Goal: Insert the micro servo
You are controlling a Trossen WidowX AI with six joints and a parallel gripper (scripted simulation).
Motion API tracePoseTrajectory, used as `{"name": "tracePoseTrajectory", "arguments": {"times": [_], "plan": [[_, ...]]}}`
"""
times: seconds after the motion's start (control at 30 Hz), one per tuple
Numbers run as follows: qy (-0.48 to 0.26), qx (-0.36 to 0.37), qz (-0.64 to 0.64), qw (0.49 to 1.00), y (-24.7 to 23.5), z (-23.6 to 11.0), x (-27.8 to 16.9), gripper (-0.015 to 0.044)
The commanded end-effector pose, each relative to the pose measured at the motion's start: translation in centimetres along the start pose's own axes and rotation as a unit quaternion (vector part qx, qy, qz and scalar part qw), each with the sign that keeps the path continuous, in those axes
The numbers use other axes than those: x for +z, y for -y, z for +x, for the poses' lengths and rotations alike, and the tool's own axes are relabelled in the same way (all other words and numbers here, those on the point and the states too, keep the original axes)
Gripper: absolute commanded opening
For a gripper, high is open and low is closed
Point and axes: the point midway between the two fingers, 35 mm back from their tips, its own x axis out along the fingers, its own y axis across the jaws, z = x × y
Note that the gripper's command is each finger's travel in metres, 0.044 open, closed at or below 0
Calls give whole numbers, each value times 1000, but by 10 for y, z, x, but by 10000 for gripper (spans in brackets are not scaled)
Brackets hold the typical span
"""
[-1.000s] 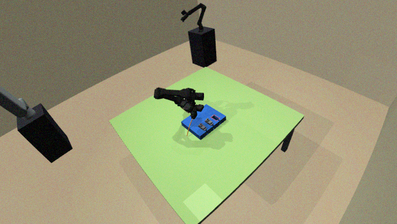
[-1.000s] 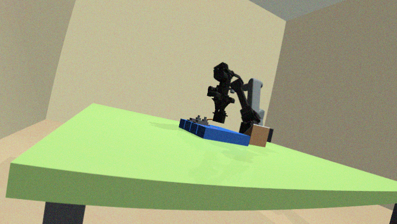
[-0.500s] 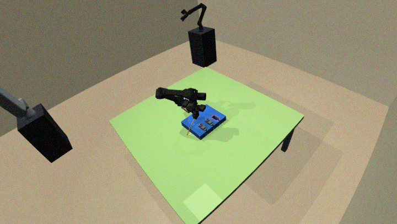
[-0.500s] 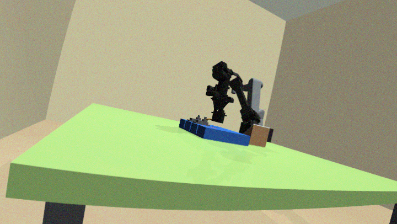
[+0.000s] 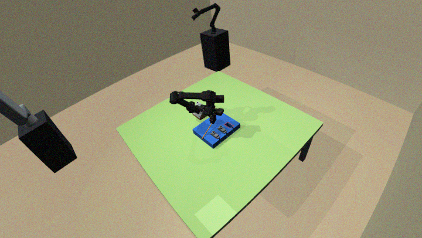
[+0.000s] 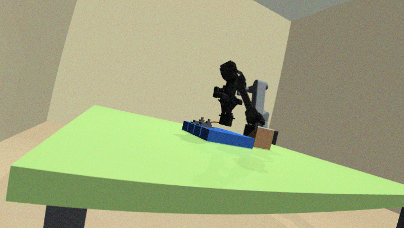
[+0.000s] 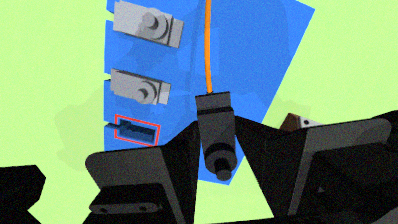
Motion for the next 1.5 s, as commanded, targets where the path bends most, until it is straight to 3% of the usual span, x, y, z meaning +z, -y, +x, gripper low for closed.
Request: {"name": "tracePoseTrajectory", "arguments": {"times": [0.0,0.37,0.6,1.03,1.47], "plan": [[-3,6,4,1000,-9,-3,-18,0],[-4,7,5,1000,-32,-4,-70,0],[-4,7,-12,1000,-34,-4,-74,0],[-3,7,-223,975,-34,-4,-74,0],[-1,8,-434,901,-34,-4,-74,0]]}}
